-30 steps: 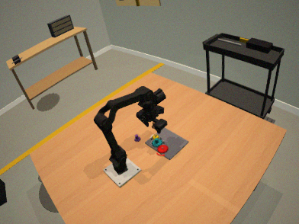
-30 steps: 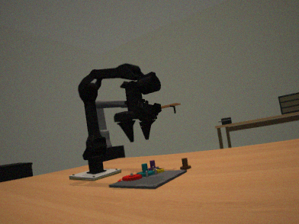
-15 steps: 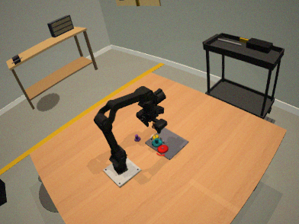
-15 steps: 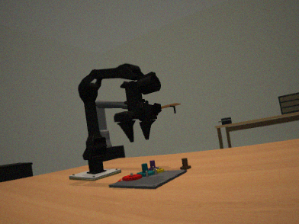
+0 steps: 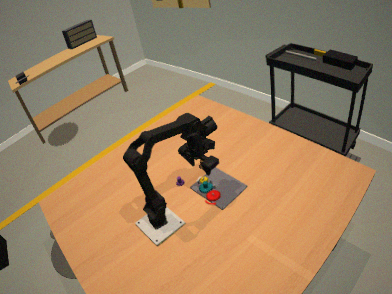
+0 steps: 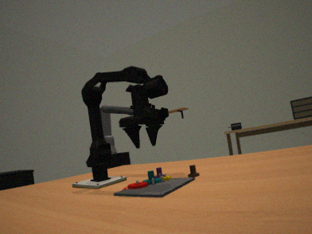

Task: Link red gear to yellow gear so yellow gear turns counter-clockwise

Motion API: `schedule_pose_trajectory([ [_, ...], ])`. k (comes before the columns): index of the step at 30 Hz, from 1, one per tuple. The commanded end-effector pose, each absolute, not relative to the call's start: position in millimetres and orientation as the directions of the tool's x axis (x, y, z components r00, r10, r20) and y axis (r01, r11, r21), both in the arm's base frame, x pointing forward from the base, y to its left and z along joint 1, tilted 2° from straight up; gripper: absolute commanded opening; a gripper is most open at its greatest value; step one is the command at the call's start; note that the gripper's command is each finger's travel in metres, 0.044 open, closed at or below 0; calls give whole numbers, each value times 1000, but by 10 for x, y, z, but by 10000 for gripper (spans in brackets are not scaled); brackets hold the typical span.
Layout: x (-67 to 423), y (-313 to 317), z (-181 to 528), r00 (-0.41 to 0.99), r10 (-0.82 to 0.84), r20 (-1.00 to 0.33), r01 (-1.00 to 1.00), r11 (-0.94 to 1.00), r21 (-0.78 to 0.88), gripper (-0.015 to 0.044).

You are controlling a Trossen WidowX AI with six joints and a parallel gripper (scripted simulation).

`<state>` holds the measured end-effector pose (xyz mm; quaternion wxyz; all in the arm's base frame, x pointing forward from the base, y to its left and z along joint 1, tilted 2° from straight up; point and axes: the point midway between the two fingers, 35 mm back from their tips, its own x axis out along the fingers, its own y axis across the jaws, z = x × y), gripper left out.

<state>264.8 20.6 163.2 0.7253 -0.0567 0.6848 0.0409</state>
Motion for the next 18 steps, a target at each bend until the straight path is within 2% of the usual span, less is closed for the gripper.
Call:
schedule_pose_trajectory([
  [1,2662,380,1659,58,-16,-998,-137,990,-24,440],
  [9,2496,1451,1809,56,-5,-998,-145,989,-13,440],
  [18,1780,2533,1949,52,5,-999,-149,989,-3,440],
])
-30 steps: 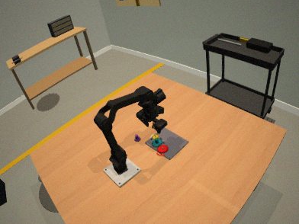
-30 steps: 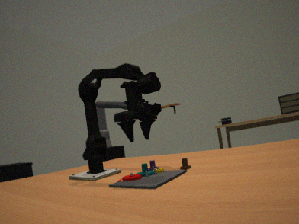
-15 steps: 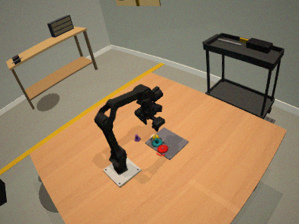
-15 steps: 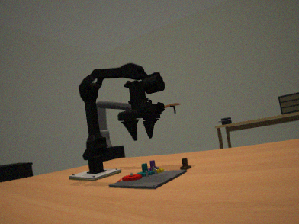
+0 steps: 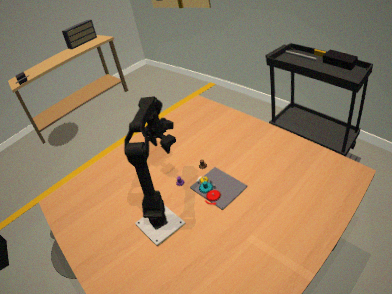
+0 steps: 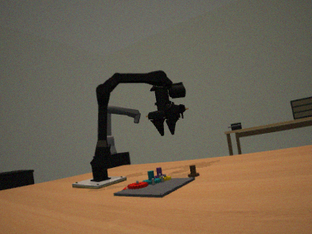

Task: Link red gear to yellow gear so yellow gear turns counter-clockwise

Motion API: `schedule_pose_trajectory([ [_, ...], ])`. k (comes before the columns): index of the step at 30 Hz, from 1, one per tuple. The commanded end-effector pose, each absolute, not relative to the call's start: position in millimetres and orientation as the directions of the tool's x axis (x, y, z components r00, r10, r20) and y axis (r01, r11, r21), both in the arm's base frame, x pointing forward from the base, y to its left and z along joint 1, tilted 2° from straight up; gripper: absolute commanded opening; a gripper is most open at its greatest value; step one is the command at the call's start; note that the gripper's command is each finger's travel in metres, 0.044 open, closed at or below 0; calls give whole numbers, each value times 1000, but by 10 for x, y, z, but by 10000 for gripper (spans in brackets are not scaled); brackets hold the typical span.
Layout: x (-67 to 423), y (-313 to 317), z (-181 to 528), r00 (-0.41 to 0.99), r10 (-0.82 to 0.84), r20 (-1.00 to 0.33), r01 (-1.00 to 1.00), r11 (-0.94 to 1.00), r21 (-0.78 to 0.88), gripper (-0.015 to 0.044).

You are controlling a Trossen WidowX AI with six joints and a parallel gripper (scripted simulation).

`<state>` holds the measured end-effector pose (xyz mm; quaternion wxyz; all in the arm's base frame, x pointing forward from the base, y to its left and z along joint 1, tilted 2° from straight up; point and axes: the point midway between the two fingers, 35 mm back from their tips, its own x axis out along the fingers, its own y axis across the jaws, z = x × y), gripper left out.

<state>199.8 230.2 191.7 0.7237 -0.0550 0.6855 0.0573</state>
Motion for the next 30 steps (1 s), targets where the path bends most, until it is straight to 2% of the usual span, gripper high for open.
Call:
schedule_pose_trajectory([
  [1,1695,2609,1957,50,4,-999,-143,990,-3,440],
  [30,1626,2667,1963,48,4,-999,-137,991,-3,440],
])
